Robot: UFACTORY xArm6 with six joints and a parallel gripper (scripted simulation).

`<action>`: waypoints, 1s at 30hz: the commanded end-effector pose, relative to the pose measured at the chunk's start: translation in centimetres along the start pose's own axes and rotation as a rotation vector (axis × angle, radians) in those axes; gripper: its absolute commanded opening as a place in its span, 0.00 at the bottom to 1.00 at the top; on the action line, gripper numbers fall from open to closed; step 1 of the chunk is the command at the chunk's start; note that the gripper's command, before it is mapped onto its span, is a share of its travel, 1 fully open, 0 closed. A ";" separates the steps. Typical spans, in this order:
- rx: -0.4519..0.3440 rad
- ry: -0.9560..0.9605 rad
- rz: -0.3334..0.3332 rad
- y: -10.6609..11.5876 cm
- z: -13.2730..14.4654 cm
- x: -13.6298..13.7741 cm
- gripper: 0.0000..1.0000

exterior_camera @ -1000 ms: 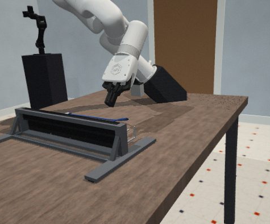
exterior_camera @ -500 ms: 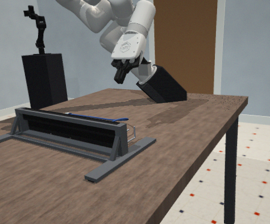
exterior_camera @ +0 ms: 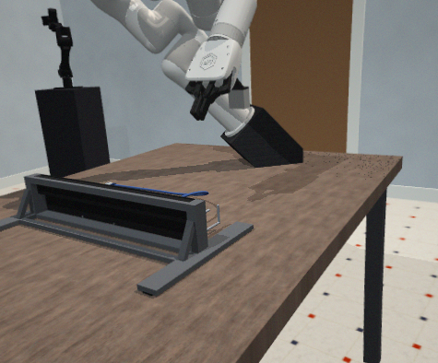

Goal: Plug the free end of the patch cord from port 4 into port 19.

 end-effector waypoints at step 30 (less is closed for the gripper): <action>-0.001 -0.003 0.002 0.1 1.5 -9.7 0.00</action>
Point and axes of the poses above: the point where the finger pads meet when closed, its own y axis back along the fingers, its own x axis across the jaws, z = x × y, the point moved 10 cm from there along y, back along the fingers, and after that the axes turned 8 degrees about -y, right-handed, at the moved point
